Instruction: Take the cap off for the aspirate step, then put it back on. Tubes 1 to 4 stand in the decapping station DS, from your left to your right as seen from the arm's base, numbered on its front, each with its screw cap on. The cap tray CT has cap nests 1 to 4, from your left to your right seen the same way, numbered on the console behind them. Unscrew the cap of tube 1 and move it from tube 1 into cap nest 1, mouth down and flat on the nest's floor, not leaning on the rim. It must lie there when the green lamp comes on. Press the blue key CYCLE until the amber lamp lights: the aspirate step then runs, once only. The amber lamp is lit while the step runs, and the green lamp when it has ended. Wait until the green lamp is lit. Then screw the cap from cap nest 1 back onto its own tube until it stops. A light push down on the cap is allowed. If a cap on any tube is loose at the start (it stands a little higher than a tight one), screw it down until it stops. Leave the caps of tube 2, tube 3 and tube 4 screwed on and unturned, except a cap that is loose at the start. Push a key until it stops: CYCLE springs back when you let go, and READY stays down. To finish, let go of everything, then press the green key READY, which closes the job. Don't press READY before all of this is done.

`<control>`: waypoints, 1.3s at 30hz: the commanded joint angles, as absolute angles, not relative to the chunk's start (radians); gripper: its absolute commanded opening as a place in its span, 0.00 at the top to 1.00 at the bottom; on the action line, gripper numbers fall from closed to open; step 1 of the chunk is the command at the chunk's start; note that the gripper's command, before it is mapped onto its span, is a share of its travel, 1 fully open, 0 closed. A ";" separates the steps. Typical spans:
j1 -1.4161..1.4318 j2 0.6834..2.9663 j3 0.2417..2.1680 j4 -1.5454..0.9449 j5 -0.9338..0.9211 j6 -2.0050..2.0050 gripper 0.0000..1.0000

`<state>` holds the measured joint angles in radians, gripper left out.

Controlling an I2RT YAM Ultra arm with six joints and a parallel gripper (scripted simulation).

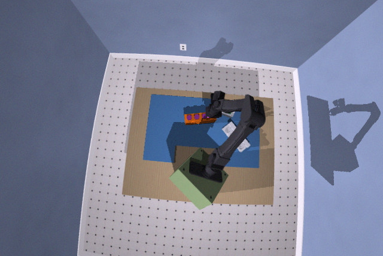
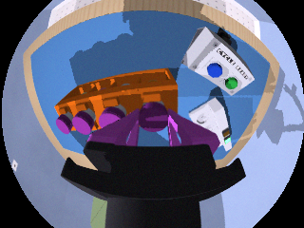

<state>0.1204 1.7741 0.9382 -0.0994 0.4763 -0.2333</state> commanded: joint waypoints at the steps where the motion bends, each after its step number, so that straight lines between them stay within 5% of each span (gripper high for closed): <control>1: 0.123 1.768 0.942 -0.099 0.474 -0.234 1.00; 38: 0.123 1.768 0.942 -0.099 0.474 0.255 1.00; 39: 0.123 1.768 0.942 -0.099 0.474 0.255 0.51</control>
<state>0.1200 1.7744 0.9382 -0.1020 0.4801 0.2012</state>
